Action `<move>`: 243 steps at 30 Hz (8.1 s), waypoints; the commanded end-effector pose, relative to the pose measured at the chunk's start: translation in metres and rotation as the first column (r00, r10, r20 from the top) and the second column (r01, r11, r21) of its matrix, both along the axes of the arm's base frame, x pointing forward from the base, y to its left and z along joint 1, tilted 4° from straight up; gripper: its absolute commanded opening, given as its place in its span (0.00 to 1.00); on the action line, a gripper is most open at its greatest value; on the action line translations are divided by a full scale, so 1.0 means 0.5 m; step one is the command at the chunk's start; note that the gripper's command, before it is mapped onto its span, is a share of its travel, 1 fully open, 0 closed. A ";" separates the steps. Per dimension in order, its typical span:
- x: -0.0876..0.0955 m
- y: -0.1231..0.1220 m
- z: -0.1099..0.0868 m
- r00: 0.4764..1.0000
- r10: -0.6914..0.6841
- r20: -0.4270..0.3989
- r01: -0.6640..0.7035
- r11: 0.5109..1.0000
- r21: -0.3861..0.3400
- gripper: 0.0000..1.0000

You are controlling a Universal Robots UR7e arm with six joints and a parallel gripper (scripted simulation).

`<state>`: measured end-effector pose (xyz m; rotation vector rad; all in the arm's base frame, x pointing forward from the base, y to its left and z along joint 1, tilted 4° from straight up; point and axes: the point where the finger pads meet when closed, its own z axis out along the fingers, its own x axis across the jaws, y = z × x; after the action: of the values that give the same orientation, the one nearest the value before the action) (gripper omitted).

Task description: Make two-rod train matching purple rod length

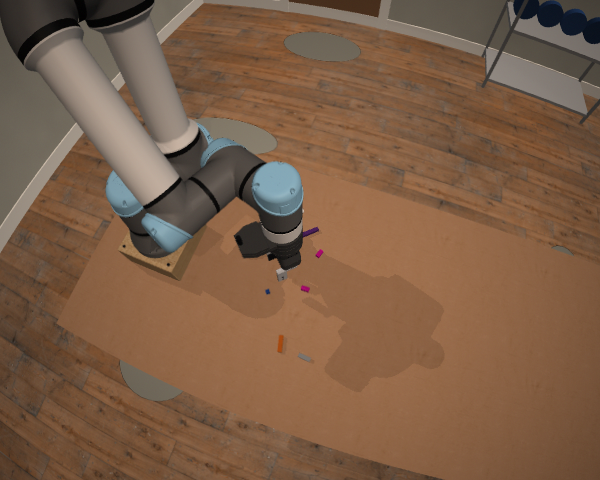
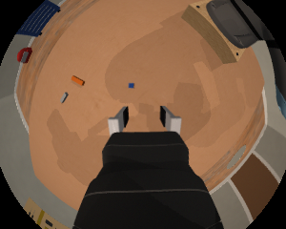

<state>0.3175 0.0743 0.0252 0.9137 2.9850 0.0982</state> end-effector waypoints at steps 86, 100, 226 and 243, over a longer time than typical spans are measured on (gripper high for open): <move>0.042 0.140 0.021 -0.089 -0.992 -0.093 0.996 -0.087 -0.023 1.00; 0.067 0.169 0.025 -0.439 -0.893 -0.101 0.899 -0.437 -0.045 1.00; 0.118 0.211 -0.047 -0.889 -0.447 -0.093 0.455 -0.886 -0.087 0.54; 0.119 0.213 -0.071 -0.889 -0.447 -0.093 0.455 -0.886 -0.087 0.54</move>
<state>0.3765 0.1803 -0.0084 3.1916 -0.1997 0.0510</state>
